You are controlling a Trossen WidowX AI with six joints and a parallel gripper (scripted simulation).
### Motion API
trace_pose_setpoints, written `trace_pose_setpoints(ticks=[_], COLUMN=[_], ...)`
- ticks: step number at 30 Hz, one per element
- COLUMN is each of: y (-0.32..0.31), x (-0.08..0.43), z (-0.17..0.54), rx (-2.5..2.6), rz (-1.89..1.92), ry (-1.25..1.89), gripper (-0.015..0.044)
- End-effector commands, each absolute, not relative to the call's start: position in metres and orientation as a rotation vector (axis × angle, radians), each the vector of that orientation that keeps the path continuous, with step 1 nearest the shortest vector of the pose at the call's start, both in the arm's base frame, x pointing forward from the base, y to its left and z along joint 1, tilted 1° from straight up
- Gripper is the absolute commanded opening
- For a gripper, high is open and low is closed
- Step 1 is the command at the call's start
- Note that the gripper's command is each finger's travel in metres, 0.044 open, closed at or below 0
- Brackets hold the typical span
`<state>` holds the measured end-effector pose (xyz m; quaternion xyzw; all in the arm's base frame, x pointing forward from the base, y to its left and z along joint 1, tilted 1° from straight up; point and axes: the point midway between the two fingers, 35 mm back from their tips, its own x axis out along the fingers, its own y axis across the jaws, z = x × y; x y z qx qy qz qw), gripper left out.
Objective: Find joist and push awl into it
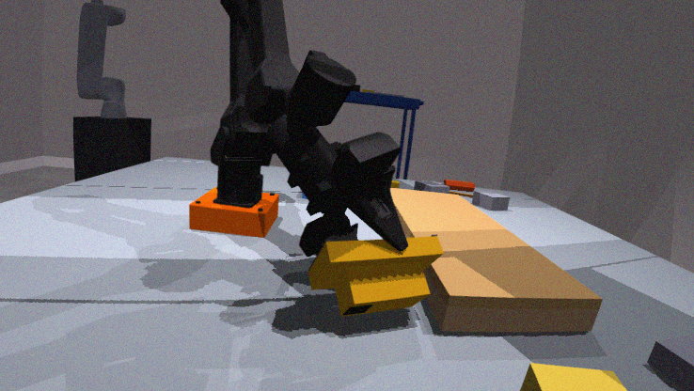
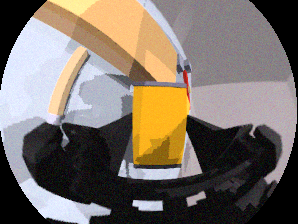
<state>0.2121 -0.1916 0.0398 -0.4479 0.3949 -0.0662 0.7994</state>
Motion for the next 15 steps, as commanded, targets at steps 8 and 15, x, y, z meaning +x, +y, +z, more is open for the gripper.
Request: trace_pose_setpoints(ticks=[8, 15], y=[-0.1914, -0.1898], x=[0.2113, 0.2088], z=[0.0421, 0.0445], rx=[-0.963, -0.963], rz=[-0.145, -0.144], ry=[0.845, 0.845], gripper=[0.044, 0.044])
